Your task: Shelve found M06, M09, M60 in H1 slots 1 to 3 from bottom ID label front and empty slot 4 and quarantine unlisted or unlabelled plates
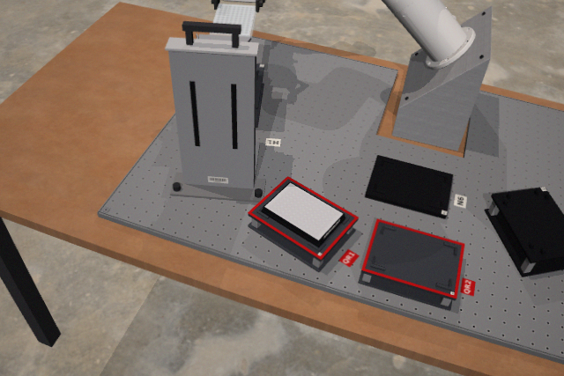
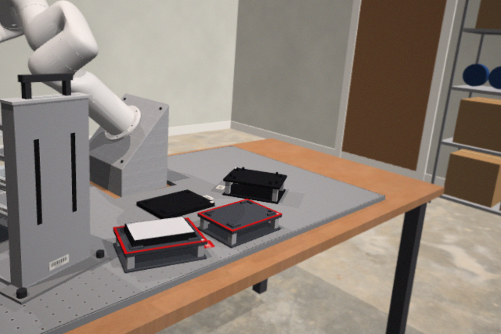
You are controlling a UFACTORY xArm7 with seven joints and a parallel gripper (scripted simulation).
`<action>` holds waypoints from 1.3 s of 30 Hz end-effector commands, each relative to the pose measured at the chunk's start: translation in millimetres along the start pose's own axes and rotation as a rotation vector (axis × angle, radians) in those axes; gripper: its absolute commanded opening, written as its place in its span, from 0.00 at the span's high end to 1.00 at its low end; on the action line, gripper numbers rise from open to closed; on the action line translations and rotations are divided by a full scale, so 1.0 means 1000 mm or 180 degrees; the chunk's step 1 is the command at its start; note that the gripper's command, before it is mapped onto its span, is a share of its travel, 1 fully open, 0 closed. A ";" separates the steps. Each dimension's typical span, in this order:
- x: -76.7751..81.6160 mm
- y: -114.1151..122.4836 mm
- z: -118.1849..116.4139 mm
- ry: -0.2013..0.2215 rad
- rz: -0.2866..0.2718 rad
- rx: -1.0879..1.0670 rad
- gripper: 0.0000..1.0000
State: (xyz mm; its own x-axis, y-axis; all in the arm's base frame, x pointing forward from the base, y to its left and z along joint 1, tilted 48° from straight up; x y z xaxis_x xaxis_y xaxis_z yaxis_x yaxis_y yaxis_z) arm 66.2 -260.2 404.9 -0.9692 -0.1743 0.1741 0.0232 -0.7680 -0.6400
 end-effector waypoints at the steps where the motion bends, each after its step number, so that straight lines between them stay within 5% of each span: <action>1: 0.007 -0.001 0.000 -0.0002 -0.0003 0.0006 1.00; 14: 0.007 -0.001 0.000 -0.0002 -0.0003 0.0006 1.00; 39: 0.007 0.034 -0.001 -0.0003 -0.0002 0.0006 1.00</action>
State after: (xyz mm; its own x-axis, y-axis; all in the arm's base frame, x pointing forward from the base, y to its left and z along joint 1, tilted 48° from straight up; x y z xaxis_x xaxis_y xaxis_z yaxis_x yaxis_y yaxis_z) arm 59.7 -285.2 384.6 -0.9691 -0.1744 0.1744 0.0230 -0.7677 -0.6404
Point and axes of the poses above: the point where the finger pads meet when closed, its own x axis back along the fingers, its own z axis across the jaws, y = z × x, the point moved 5 cm from there along x, back along the fingers, and after that the axes turned 2 degrees about x, right-handed, at the moved point
